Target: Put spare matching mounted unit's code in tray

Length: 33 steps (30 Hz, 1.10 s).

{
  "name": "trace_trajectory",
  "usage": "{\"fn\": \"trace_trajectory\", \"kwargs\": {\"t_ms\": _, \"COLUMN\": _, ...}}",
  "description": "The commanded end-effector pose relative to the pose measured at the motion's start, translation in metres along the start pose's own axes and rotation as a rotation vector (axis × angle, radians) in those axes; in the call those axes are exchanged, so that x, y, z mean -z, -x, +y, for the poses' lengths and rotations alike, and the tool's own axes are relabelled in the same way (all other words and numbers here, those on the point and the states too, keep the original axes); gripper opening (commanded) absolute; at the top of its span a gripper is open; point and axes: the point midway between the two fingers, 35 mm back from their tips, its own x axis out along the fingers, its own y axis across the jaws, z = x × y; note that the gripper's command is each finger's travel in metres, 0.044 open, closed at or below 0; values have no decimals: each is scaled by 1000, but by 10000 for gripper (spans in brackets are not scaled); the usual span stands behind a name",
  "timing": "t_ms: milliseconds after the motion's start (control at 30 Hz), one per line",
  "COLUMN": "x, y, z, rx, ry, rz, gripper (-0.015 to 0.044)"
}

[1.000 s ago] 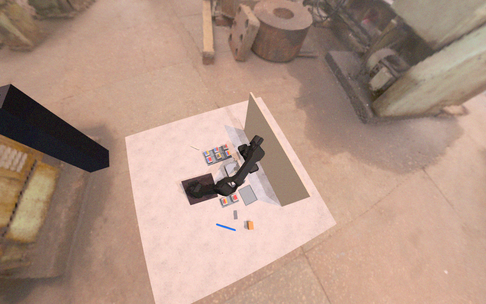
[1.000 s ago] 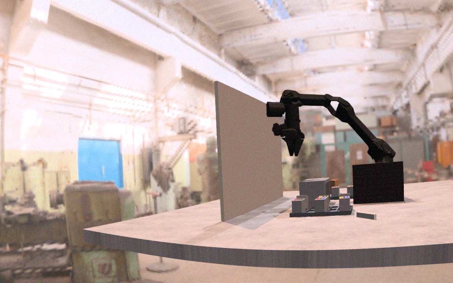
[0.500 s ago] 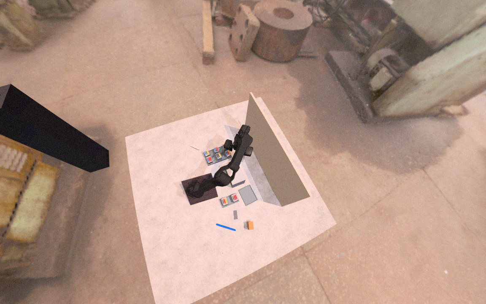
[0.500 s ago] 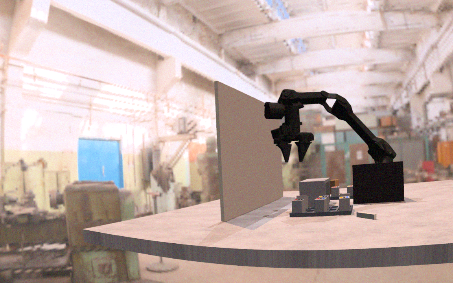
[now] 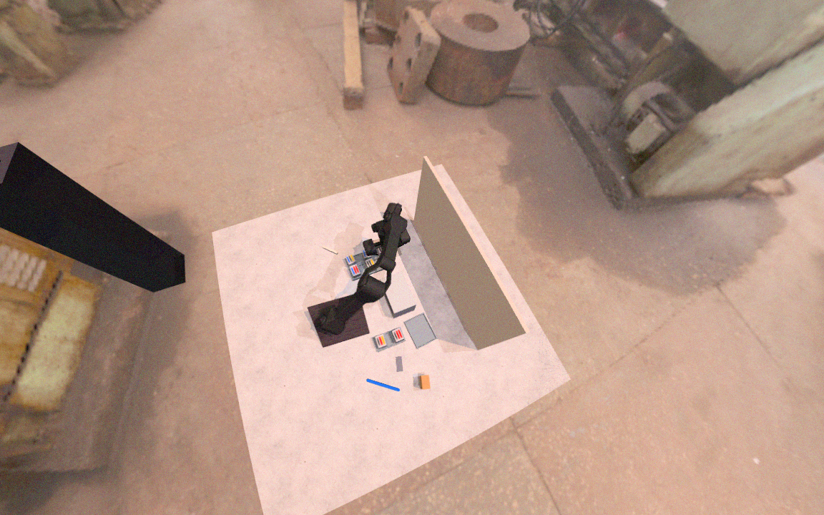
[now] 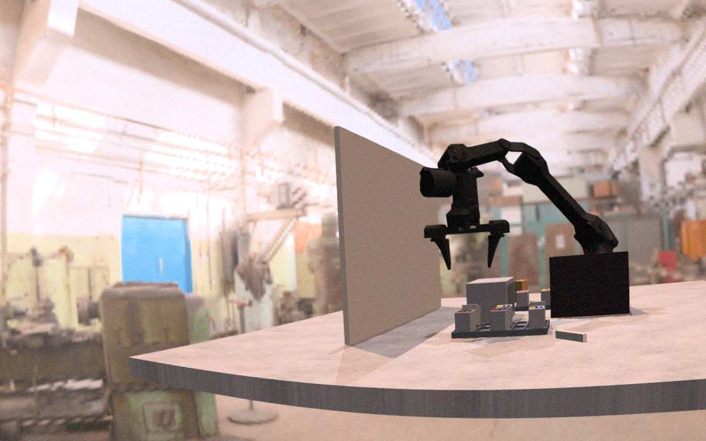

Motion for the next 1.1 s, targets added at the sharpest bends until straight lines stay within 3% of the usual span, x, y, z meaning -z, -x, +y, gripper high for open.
{"fn": "trace_trajectory", "kwargs": {"t_ms": 0, "x": -2, "y": -3, "z": 1, "rx": -6, "ry": 30, "rz": -3, "gripper": 440}}
{"fn": "trace_trajectory", "kwargs": {"t_ms": 200, "x": -2, "y": -40, "z": 1, "rx": -5, "ry": 30, "rz": -2, "gripper": 300}}
{"fn": "trace_trajectory", "kwargs": {"t_ms": 1067, "x": -3, "y": -67, "z": -1, "rx": -5, "ry": 30, "rz": -3, "gripper": 300}}
